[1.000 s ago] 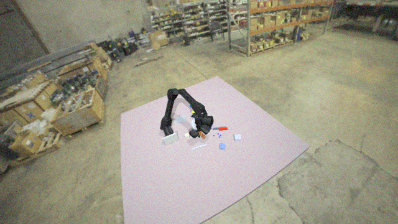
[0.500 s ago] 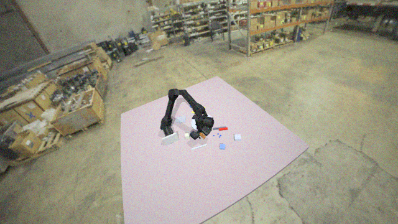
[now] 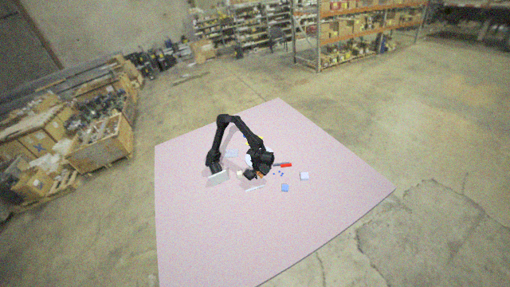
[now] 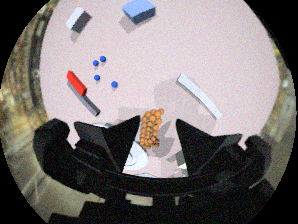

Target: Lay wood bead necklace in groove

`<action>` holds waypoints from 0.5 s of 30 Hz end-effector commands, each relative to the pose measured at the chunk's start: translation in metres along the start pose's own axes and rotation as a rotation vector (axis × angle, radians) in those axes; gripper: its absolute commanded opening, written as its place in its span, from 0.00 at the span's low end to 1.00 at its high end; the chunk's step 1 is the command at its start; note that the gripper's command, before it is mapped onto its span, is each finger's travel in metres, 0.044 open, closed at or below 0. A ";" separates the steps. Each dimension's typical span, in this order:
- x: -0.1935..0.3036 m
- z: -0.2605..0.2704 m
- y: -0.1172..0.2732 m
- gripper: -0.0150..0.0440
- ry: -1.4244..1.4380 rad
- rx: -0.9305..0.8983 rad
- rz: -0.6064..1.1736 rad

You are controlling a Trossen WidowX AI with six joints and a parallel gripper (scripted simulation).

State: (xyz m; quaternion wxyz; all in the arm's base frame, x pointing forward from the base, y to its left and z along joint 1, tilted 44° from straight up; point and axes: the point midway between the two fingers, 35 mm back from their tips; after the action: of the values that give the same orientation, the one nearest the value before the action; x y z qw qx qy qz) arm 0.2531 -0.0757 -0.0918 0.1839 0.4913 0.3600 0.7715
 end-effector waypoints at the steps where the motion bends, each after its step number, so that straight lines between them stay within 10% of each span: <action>1: 0.000 0.000 0.000 0.47 0.001 0.000 -0.001; 6: 0.000 0.000 0.000 0.25 0.001 0.000 -0.001; 15: 0.000 0.000 0.000 0.25 0.001 0.000 -0.001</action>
State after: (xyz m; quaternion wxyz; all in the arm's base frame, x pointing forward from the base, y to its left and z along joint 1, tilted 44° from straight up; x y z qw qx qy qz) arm 0.2537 -0.0764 -0.0910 0.1851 0.4906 0.3599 0.7717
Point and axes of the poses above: the point midway between the two fingers, 35 mm back from their tips, its own y axis back along the fingers, its own z axis across the jaws, x = y × z, and after that the axes turned 4 degrees about y, right-handed
